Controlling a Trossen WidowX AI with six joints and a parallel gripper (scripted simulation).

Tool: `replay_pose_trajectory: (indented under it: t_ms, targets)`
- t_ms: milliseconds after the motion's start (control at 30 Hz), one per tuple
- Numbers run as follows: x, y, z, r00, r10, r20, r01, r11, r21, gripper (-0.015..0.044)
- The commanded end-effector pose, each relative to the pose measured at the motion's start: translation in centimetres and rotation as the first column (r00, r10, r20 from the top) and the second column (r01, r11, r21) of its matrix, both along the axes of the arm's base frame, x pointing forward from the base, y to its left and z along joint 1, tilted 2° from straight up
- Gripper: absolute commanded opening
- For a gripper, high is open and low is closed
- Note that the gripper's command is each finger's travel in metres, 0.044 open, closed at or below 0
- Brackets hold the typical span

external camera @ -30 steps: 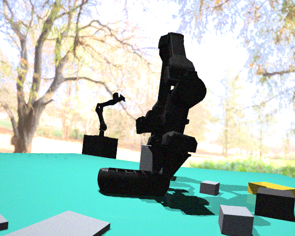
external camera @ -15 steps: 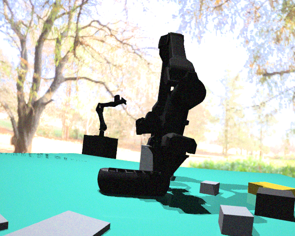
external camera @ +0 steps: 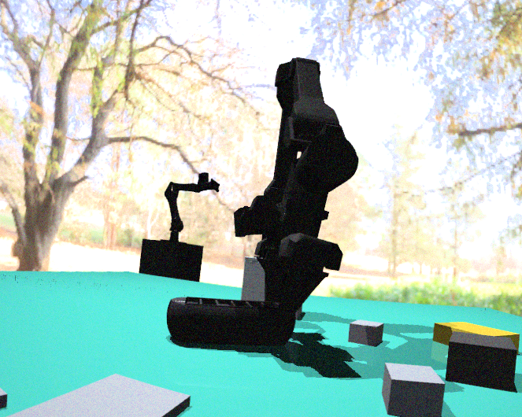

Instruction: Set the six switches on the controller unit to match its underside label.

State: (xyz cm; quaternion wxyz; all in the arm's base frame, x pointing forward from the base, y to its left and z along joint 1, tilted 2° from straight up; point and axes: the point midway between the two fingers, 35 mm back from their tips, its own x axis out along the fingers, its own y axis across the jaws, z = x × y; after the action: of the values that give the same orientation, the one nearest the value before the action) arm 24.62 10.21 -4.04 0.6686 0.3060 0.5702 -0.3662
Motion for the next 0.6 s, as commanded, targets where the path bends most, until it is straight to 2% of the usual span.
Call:
replay_pose_trajectory:
  t_ms: [0,567]
  targets:
    - [0.2,-0.2,0.4,1.000,-0.003,0.004,0.003,1.000,0.003,0.0337]
    - [0.5,-0.7,1.6,1.000,-0.003,-0.011,0.003,1.000,0.025,0.0338]
